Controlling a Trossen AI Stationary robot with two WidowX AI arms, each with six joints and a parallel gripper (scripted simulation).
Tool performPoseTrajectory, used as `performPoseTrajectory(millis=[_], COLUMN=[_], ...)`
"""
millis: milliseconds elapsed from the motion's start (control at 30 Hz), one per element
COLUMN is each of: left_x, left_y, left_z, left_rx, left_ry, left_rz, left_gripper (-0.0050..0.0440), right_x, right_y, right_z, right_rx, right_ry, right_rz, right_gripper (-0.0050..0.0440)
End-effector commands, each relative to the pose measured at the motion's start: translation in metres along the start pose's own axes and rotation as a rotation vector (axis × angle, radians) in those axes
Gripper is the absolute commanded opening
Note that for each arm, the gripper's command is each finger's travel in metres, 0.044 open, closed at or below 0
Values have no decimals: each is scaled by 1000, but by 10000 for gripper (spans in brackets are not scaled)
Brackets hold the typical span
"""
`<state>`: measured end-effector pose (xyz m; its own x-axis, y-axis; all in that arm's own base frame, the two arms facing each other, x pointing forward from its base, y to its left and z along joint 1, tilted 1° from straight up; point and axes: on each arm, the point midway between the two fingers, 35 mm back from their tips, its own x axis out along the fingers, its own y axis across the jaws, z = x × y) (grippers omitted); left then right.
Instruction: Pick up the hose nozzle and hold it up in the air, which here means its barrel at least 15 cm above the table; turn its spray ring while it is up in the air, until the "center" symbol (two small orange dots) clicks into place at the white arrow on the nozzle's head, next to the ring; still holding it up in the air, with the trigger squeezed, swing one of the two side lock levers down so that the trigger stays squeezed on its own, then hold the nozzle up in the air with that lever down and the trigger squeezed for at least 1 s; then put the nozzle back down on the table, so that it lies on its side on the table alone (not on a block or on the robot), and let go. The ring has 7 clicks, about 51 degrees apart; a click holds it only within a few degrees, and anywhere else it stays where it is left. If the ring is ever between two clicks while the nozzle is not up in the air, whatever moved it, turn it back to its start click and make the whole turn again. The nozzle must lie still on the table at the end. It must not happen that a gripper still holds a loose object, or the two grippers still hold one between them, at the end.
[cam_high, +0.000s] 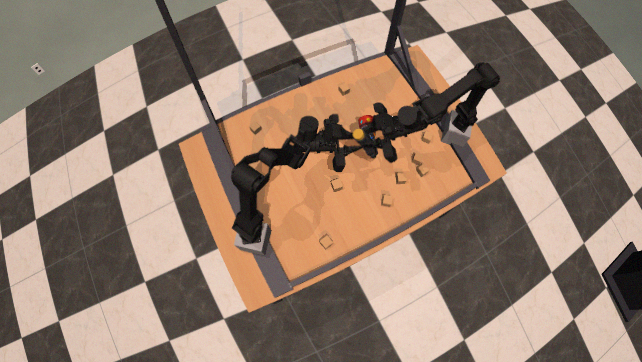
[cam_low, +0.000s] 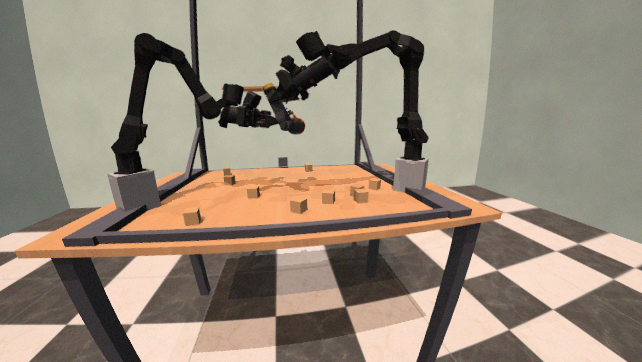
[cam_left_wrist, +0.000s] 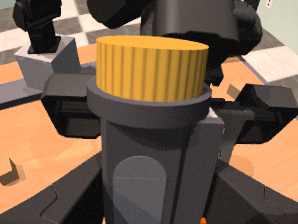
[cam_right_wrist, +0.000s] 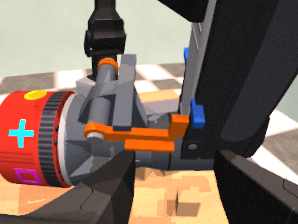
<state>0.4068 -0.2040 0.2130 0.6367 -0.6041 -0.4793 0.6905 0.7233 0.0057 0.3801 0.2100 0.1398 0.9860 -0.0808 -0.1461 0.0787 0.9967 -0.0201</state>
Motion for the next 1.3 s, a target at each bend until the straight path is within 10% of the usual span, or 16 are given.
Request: performPoseTrajectory(millis=[0,1267], left_x=[-6,-6], left_y=[-3,-3], left_z=[13,13], left_rx=[9,9], left_ry=[-34,-34], left_rz=[-7,-7], left_gripper=[170,170], right_x=[-3,-23], right_y=[-5,-4], right_z=[24,21], right_rx=[45,41], right_ry=[-40,-34], right_rz=[-10,-7], right_gripper=[171,171])
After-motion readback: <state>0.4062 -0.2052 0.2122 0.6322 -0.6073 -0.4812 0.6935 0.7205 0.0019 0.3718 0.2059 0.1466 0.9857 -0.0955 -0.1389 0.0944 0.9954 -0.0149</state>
